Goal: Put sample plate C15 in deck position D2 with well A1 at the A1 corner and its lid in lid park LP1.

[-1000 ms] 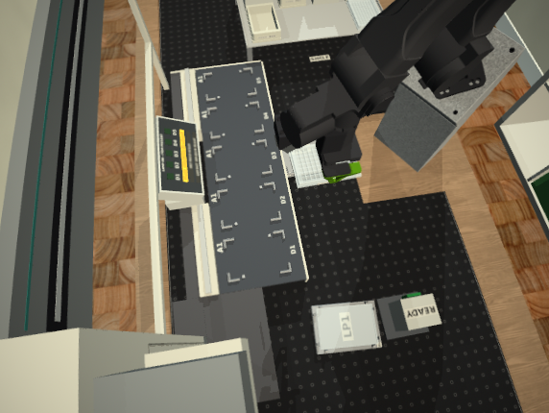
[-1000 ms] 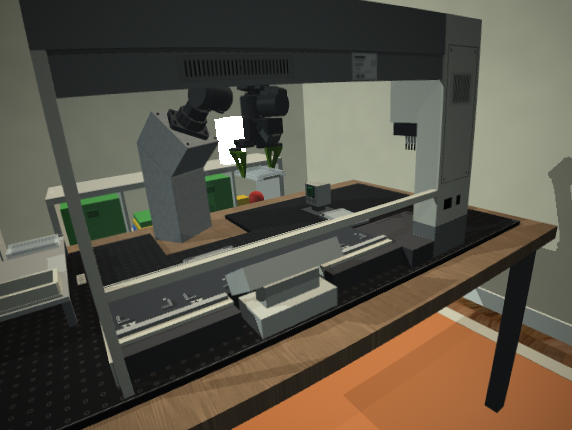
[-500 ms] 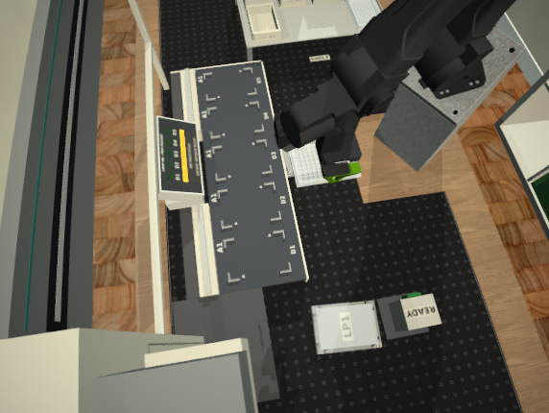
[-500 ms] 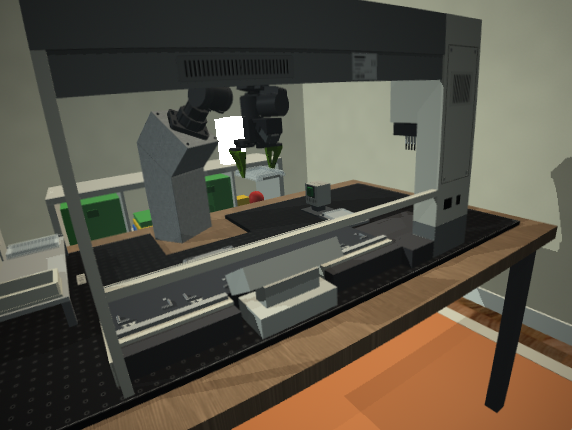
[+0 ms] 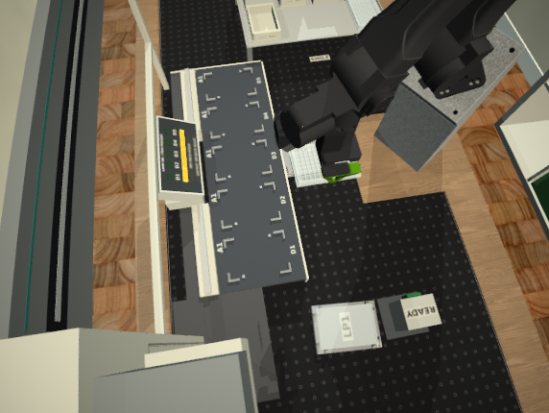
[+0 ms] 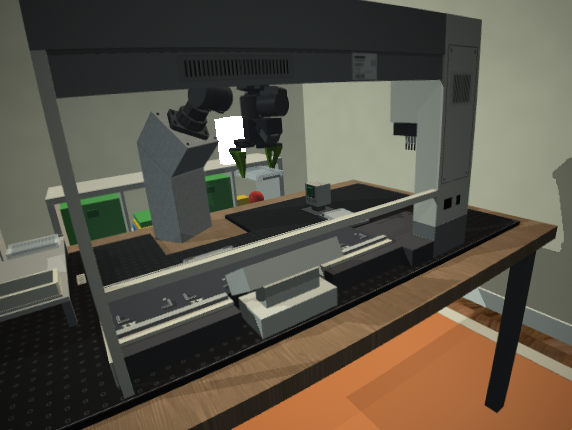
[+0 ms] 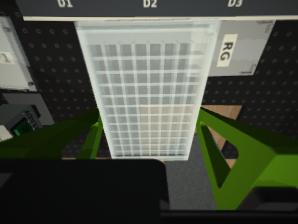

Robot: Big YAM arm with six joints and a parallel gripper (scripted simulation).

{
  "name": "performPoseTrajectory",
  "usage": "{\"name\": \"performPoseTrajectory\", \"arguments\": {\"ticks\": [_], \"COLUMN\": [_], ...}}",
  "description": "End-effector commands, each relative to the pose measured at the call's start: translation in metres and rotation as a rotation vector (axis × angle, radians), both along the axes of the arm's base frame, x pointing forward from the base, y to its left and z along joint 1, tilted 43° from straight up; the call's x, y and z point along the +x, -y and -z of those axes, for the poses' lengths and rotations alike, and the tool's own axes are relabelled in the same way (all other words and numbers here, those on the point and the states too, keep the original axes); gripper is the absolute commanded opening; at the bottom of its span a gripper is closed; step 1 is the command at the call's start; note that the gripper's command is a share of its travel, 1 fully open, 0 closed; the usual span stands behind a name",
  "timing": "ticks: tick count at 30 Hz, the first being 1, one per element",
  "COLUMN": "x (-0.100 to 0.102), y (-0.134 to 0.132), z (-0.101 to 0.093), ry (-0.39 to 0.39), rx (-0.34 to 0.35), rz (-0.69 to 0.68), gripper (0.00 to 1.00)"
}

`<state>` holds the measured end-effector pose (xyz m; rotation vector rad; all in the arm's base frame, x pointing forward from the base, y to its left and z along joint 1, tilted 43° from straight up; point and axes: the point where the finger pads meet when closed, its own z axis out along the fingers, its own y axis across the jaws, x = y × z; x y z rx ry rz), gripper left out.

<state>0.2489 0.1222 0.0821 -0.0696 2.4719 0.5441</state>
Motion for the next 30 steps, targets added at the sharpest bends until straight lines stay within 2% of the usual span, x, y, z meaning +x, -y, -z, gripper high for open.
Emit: {"name": "performPoseTrajectory", "arguments": {"ticks": [1, 5, 6, 30], "x": [0.011, 0.011, 0.013, 0.055], "y": [-0.002, -0.002, 0.001, 0.006], "z": [-0.023, -0.023, -0.018, -0.047], "ry": [0.039, 0.039, 0.02, 0.023], "rx": [0.02, 0.02, 0.007, 0.002], "rz": [0.017, 0.017, 0.014, 0.008], "gripper": [0.0, 0.0, 0.0, 0.0]}}
